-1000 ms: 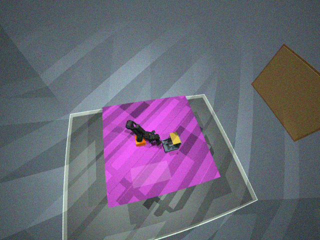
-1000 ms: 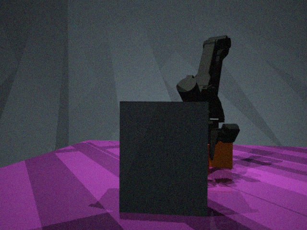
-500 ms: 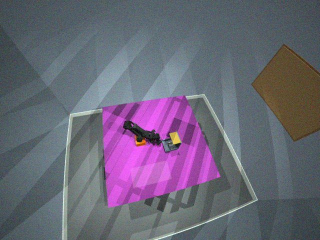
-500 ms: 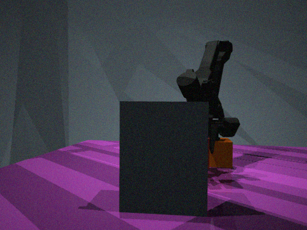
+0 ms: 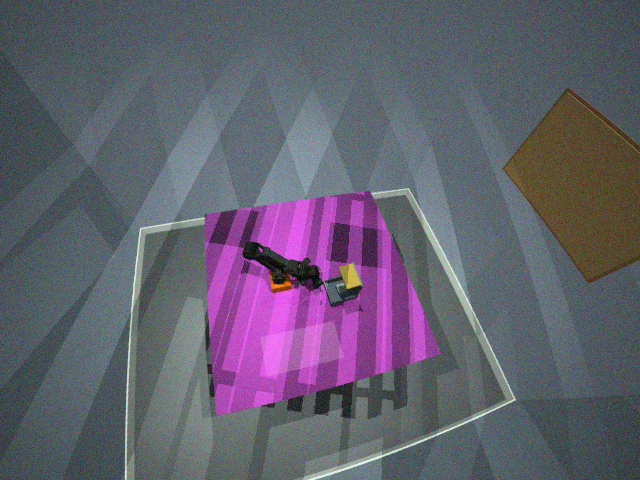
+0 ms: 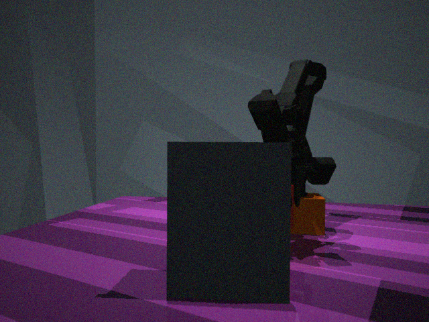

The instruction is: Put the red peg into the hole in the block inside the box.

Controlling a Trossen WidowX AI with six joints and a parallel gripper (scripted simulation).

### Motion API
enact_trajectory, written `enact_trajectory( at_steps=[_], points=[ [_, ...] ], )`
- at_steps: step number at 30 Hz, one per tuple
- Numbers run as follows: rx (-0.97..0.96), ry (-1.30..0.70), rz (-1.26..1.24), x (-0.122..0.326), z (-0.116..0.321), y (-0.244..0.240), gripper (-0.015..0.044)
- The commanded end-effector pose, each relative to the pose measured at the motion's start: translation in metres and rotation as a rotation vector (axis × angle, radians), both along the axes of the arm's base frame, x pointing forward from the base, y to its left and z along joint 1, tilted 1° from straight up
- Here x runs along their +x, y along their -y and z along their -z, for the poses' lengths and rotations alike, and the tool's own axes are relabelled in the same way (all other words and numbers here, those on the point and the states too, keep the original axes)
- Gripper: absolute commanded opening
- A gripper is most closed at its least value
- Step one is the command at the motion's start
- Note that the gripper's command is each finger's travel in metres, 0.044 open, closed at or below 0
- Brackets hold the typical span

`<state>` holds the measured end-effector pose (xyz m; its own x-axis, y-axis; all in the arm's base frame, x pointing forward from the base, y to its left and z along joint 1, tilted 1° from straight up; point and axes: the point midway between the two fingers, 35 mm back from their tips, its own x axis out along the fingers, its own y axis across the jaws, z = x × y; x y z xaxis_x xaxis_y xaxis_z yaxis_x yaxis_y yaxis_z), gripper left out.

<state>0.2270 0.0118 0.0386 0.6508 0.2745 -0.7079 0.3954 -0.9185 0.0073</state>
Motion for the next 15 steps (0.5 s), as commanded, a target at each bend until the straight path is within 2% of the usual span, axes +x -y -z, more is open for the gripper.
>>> enact_trajectory(
  at_steps=[1,15],
  points=[
    [0.0,0.003,0.008,0.002,-0.003,0.002,0.0],
    [-0.002,0.003,0.016,0.018,-0.009,0.013,0.0]
  ],
)
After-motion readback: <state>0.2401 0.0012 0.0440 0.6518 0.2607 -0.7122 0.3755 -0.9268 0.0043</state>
